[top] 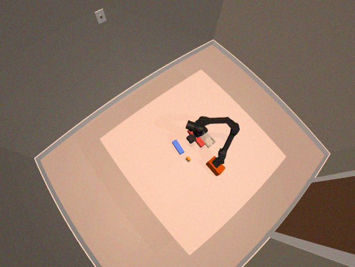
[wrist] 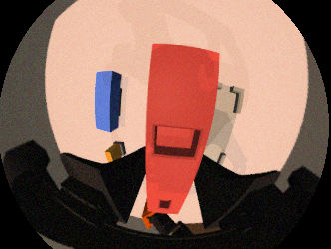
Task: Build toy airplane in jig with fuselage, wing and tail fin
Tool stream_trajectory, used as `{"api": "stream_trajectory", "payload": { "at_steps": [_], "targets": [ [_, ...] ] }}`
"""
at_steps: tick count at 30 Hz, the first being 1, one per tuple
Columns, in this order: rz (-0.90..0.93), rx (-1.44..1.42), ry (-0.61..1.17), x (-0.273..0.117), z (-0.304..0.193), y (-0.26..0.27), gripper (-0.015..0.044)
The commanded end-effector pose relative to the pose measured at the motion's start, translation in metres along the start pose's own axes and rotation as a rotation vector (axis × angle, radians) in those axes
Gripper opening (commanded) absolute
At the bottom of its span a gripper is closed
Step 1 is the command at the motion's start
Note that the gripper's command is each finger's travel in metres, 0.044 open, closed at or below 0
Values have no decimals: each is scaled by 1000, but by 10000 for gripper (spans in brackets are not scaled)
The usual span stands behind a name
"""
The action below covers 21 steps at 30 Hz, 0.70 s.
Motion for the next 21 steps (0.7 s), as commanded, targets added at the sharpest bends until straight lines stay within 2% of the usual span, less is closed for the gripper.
{"api": "stream_trajectory", "payload": {
  "at_steps": [1,21],
  "targets": [
    [5,1,-17,2,2,-15,0],
    [-12,-3,-32,24,3,-73,0]
  ]
}}
Point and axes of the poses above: the point midway between the two fingers, 35 mm back from their tips, its own x axis out along the fingers, its own y axis across the jaws, z = x × y, the point moved 8 cm from there along -x, back along the fingers, and after that the axes turned 2 degrees about x, right-handed, at the moved point
